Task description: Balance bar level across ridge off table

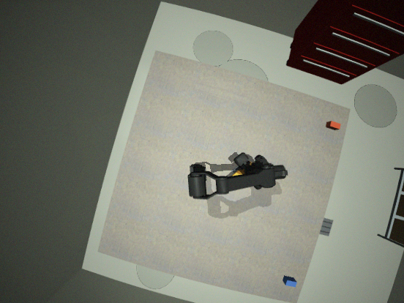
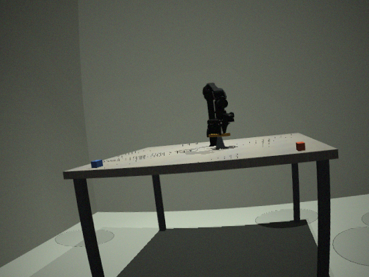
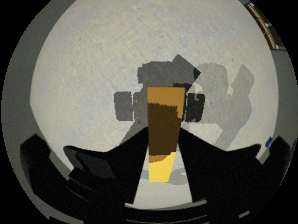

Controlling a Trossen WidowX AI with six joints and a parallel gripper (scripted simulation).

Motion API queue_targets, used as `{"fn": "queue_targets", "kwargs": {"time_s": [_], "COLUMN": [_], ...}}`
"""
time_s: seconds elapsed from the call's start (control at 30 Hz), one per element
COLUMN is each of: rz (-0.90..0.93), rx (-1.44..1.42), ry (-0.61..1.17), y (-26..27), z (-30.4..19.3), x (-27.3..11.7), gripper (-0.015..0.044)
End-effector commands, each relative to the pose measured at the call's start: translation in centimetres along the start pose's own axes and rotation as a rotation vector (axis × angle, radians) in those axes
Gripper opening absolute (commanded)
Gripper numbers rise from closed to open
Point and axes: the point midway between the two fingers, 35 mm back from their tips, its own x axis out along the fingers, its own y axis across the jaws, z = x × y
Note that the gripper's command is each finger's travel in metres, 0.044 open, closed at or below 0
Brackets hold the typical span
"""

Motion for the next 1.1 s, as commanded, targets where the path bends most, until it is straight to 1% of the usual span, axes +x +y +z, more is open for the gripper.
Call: {"fn": "queue_targets", "kwargs": {"time_s": [0.0,1.03,1.07], "rz": [0.003,0.0,0.0], "rx": [0.004,0.0,0.0], "ry": [0.002,0.0,0.0], "y": [0.01,0.0,0.0], "z": [0.03,0.01,0.01], "x": [0.06,-0.01,-0.01], "gripper": [0.0,0.0,0.0026]}}
